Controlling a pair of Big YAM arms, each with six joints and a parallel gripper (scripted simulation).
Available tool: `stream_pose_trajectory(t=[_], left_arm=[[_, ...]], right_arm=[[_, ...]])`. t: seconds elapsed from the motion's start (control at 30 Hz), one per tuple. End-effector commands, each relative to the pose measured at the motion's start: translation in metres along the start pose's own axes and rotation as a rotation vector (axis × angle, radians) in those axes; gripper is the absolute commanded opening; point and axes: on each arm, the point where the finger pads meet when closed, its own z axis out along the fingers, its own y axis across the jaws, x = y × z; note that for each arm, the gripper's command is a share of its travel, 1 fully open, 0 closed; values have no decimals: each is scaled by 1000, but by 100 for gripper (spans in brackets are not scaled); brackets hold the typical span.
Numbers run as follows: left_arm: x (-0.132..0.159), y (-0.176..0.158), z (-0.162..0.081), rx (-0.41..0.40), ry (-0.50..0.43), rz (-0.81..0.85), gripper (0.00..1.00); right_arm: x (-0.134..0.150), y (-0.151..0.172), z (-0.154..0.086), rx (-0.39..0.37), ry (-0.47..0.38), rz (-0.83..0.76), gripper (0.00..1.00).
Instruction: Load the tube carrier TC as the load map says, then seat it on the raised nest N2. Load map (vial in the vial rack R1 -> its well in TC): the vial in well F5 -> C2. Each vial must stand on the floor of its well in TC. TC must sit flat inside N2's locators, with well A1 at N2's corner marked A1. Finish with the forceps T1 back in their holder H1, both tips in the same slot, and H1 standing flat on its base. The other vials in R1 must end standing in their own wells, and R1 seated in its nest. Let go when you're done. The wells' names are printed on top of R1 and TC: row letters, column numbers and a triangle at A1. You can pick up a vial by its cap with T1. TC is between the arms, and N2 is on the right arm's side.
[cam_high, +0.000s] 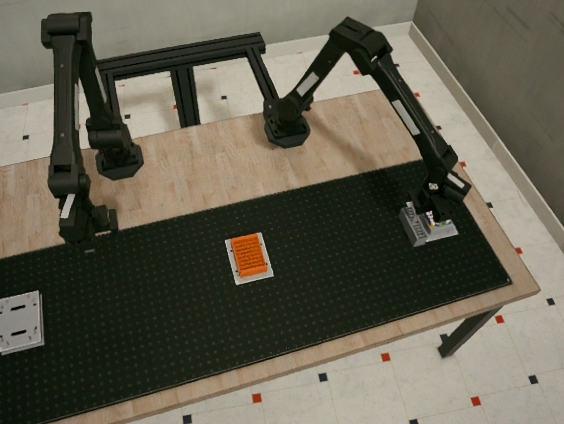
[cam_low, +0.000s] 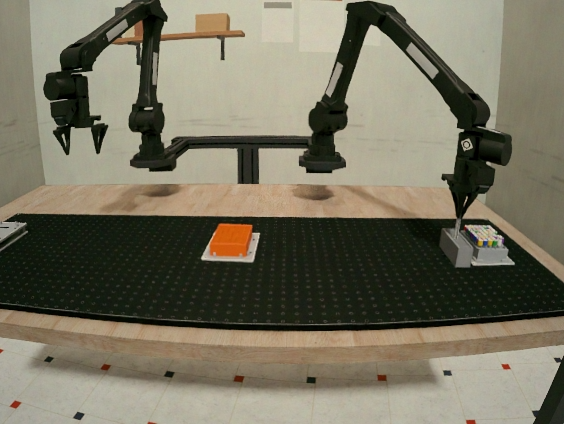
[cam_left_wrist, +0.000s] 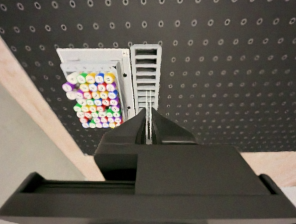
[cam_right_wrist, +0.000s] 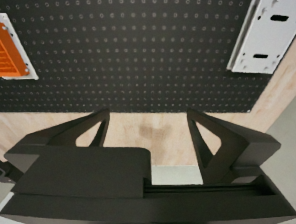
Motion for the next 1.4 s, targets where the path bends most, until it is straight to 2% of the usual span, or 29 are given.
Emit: stream_pose_trajectory(t=[0.0, 1.37], left_arm=[[-29, 11, -42, -49, -71, 4, 8], [-28, 11, -69, -50, -72, 5, 7]], right_arm=[[-1, 0, 0, -4, 14, -8, 100], [-1, 0, 0, -4, 14, -8, 100]])
